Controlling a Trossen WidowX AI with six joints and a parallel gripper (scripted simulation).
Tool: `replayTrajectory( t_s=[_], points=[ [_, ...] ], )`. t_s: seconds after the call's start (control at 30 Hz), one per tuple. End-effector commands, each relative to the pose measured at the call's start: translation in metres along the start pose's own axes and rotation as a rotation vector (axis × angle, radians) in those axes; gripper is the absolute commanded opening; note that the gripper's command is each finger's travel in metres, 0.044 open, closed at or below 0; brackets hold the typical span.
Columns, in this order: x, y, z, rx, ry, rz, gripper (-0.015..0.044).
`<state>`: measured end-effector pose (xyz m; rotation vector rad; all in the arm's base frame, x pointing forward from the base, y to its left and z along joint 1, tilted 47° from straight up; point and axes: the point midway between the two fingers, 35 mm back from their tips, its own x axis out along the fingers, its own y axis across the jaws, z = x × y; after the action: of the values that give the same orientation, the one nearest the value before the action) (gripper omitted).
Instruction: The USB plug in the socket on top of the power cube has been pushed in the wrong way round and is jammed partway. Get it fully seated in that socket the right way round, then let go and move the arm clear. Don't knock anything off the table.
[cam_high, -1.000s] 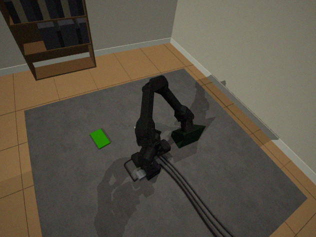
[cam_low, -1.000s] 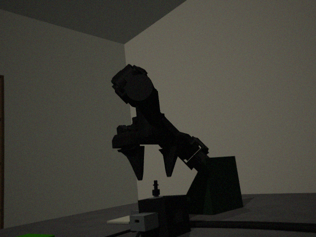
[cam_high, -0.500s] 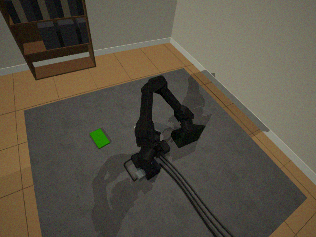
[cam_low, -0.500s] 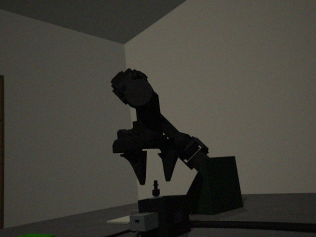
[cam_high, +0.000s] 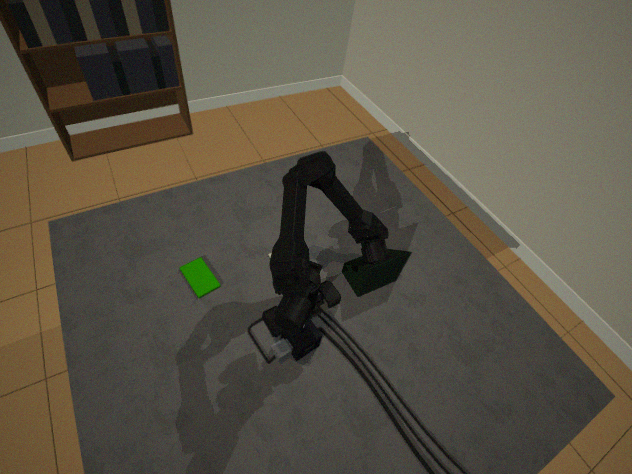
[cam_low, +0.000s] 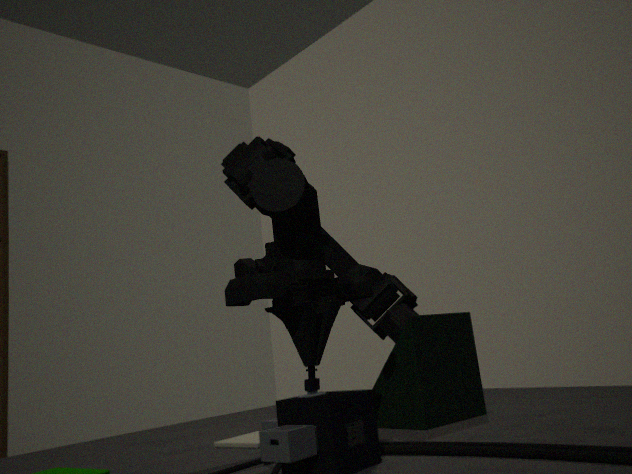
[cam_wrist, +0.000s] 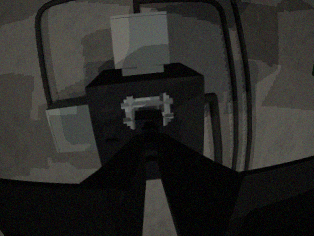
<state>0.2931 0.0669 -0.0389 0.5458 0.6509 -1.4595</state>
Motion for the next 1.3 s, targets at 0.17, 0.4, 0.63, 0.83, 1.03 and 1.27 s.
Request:
replayTrajectory(
  t_s=[0.17,0.4,0.63,0.83,1.03,1.27],
  points=[
    [0.000,0.000,0.000,0.001,0.000,0.000,0.0000],
    [0.000,0.000,0.000,0.001,0.000,0.000,0.0000],
    [-0.002,0.000,0.000,0.000,0.000,0.001,0.0000],
    [-0.006,0.000,0.000,0.000,0.000,0.001,0.0000],
    [-0.010,0.000,0.000,0.000,0.000,0.001,0.0000],
    [-0.015,0.000,0.000,0.000,0.000,0.001,0.0000]
  ],
)
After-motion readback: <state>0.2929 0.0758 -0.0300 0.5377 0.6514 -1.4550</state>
